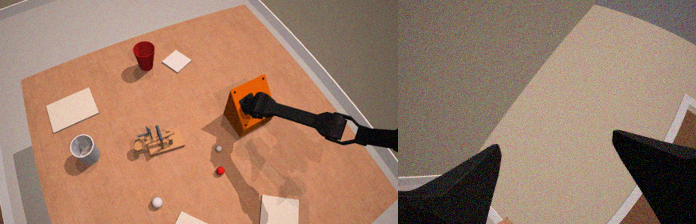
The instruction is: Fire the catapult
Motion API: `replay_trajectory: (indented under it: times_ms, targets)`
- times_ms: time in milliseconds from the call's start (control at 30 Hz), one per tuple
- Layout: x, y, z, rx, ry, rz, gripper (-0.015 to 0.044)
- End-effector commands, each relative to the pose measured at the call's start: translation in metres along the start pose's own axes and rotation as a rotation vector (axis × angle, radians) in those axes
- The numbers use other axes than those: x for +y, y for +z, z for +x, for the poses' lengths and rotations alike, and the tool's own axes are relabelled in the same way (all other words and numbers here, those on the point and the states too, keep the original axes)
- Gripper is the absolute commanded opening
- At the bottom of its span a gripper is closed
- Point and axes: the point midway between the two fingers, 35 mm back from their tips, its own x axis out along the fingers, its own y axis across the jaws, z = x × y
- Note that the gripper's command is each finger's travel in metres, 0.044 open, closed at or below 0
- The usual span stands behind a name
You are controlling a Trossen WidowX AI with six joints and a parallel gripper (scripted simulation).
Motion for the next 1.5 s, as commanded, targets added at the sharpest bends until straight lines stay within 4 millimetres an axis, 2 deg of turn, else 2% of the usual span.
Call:
replay_trajectory:
  times_ms: [0,133,300,433,633,767,967,1100,1300,1467]
  targets:
    - [-0.001,-0.001,0.0,0.001,-0.001,0.001,0.0426]
    - [-0.02,-0.015,0.007,0.036,-0.017,0.036,0.044]
    - [-0.064,-0.055,0.023,0.13,-0.051,0.118,0.044]
    - [-0.075,-0.065,0.027,0.133,-0.08,0.106,0.044]
    - [-0.133,-0.131,0.044,0.276,-0.152,0.179,0.044]
    - [-0.141,-0.153,0.055,0.298,-0.144,0.188,0.044]
    - [-0.178,-0.219,0.06,0.437,-0.19,0.244,0.044]
    - [-0.197,-0.248,0.06,0.473,-0.252,0.258,0.044]
    - [-0.223,-0.322,0.051,0.641,-0.287,0.314,0.044]
    - [-0.237,-0.389,0.035,0.797,-0.302,0.368,0.044]
